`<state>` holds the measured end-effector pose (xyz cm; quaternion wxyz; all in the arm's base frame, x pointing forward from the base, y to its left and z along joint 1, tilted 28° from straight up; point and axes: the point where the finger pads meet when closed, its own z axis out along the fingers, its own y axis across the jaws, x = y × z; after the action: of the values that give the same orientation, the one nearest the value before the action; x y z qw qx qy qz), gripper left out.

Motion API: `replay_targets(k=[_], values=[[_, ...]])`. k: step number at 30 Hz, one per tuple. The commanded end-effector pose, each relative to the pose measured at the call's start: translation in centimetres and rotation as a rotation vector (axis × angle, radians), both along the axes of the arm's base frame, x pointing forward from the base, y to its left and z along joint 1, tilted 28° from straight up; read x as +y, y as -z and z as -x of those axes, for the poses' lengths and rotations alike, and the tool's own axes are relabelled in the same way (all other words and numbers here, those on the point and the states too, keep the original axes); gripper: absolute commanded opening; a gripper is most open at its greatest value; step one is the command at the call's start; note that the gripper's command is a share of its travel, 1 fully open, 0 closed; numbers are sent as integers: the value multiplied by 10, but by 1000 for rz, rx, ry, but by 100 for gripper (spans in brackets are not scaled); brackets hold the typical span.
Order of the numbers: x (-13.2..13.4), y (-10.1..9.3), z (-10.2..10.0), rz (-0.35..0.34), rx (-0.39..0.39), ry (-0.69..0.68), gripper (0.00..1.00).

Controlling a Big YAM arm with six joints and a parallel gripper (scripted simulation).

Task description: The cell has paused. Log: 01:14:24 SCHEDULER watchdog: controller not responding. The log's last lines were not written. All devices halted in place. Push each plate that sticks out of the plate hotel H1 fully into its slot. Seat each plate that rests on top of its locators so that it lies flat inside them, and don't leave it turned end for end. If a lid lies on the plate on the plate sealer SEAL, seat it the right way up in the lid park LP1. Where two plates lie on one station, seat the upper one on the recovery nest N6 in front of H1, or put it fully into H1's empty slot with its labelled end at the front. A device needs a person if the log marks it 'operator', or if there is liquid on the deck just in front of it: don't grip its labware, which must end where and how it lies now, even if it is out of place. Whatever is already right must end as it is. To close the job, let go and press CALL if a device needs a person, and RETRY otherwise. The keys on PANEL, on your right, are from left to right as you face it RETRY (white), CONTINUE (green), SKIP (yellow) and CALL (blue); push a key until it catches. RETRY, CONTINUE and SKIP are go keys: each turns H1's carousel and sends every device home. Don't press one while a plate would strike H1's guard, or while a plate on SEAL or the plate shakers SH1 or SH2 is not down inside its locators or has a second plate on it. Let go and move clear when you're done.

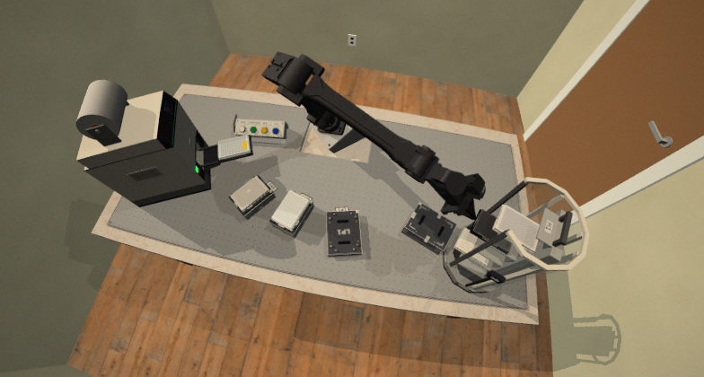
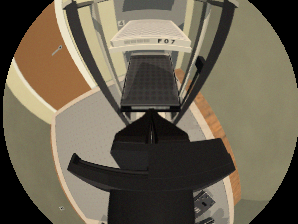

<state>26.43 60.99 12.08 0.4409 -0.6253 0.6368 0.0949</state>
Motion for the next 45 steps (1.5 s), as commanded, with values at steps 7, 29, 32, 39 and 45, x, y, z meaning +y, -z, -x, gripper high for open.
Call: replay_targets(k=[7,29,32,39,45], values=[[23,-14,-6,-23,-5,3,0],[33,-12,-5,-23,-5,-3,0],[34,-12,-5,-23,-5,-3,0],[38,-11,-5,-23,-5,-5,0],[40,-11,-4,-23,-5,-7,0]])
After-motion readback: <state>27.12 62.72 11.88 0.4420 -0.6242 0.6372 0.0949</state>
